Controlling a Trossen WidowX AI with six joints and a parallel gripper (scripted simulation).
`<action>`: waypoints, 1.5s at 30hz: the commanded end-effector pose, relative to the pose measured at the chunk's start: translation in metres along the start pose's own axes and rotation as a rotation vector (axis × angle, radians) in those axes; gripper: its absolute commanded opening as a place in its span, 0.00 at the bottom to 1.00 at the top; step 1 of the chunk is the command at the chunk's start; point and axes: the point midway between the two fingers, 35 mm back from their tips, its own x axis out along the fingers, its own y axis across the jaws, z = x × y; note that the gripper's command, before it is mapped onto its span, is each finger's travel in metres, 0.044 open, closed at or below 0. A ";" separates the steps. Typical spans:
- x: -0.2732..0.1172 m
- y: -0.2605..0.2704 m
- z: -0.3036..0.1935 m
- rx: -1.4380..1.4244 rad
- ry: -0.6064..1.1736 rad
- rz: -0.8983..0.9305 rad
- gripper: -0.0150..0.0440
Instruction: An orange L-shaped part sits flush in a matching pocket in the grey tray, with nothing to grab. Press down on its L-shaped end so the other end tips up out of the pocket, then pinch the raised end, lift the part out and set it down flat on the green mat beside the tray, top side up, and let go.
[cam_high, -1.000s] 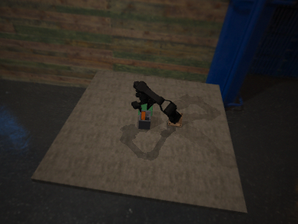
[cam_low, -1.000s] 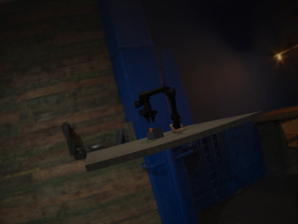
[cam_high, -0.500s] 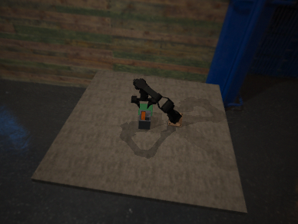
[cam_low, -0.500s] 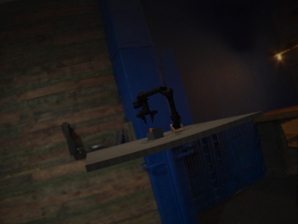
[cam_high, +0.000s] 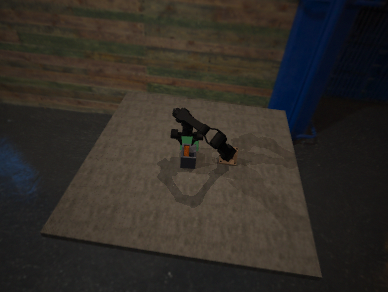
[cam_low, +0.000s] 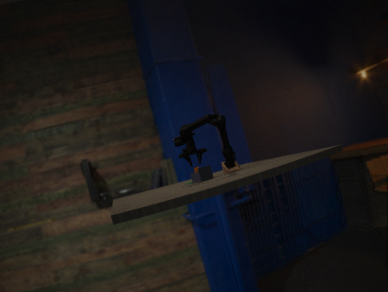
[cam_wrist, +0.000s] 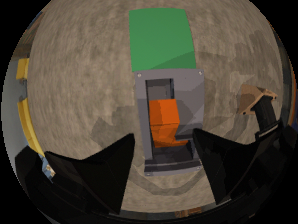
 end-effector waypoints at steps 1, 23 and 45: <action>0.008 0.000 0.000 0.006 0.005 0.001 0.73; 0.042 -0.001 -0.001 0.006 0.007 0.002 0.73; 0.038 0.000 -0.001 -0.001 0.002 -0.001 0.25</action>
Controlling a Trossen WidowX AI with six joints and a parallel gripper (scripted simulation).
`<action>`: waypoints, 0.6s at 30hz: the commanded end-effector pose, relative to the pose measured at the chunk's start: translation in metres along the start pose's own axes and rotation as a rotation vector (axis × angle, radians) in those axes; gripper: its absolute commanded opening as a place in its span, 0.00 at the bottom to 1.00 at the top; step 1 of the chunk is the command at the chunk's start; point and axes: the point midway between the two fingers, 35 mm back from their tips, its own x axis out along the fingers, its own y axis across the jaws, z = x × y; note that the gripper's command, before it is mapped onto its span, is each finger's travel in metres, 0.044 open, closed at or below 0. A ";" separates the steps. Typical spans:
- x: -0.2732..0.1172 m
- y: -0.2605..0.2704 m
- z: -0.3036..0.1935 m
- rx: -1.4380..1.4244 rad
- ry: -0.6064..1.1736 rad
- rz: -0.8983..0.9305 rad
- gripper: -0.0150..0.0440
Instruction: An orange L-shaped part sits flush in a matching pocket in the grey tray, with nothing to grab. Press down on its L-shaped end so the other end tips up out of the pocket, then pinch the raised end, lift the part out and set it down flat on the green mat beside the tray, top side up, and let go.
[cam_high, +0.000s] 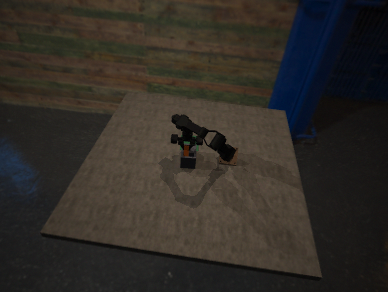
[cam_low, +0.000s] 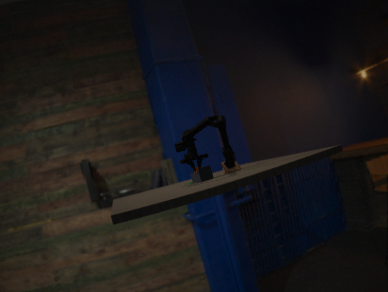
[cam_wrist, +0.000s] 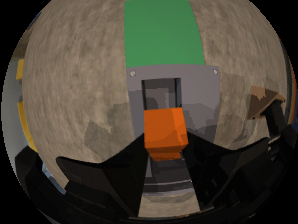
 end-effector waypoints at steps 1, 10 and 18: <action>0.000 0.000 0.000 -0.002 0.000 -0.001 0.25; -0.010 0.000 0.000 0.001 0.002 0.000 0.25; -0.023 0.000 0.000 0.004 0.003 0.000 0.25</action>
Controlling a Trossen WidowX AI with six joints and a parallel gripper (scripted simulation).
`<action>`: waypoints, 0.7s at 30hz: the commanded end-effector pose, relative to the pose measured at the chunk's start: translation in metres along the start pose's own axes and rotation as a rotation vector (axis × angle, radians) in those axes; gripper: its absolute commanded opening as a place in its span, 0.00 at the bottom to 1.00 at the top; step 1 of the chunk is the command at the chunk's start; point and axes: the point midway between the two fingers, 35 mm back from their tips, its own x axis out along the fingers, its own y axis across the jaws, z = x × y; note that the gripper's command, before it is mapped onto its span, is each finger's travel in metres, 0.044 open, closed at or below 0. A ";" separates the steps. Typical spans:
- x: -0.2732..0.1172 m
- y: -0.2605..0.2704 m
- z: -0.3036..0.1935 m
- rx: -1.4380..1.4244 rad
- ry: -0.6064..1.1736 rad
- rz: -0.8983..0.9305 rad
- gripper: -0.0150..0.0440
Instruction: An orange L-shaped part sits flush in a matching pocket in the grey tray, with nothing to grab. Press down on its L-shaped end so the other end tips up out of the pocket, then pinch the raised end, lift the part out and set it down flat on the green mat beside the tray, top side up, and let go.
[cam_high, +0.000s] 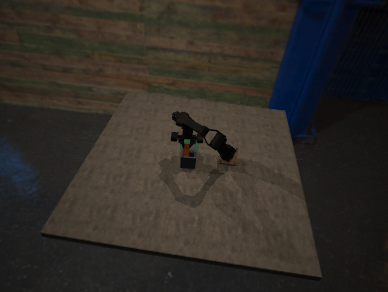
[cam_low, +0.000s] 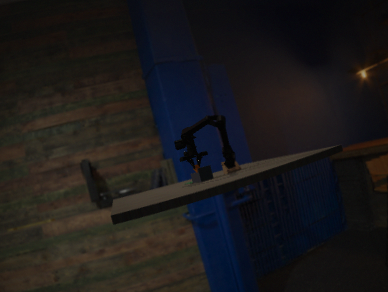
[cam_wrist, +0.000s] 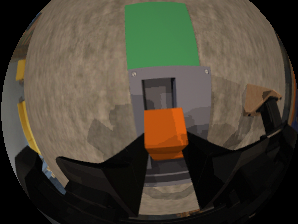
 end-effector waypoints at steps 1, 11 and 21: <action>-0.008 0.001 0.000 -0.004 -0.001 0.002 0.25; -0.024 0.001 0.000 -0.002 -0.001 0.002 0.25; -0.040 0.001 0.000 -0.002 -0.001 0.002 0.25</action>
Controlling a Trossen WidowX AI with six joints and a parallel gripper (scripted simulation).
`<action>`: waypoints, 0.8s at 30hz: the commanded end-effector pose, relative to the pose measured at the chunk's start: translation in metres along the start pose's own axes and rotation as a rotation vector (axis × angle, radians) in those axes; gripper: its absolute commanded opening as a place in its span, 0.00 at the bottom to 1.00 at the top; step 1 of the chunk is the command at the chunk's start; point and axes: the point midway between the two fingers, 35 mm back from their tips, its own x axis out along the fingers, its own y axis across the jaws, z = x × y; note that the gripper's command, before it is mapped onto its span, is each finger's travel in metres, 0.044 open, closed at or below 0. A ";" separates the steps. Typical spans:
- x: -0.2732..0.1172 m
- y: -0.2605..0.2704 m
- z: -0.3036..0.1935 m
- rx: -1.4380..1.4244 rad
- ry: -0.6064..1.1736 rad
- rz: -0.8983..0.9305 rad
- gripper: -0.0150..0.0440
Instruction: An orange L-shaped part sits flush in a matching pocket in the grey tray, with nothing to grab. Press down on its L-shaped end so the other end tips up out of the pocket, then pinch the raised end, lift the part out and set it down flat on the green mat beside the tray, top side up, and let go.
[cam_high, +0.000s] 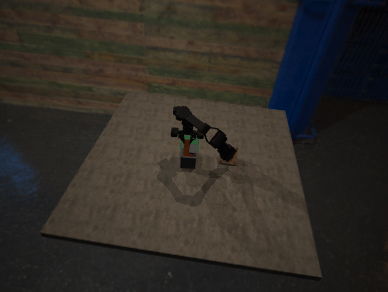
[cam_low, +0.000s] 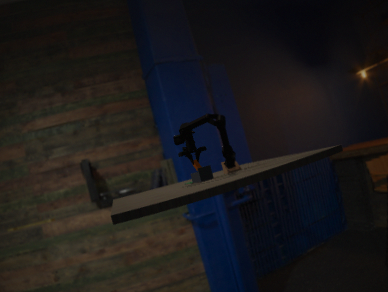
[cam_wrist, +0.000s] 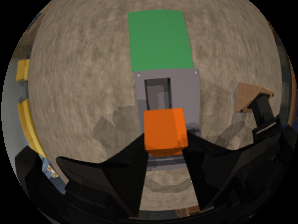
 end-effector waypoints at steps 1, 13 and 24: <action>-0.008 0.001 0.000 -0.004 -0.001 0.001 0.25; -0.027 0.000 0.000 -0.003 -0.004 0.005 0.25; -0.035 -0.001 0.000 0.005 -0.013 0.020 0.25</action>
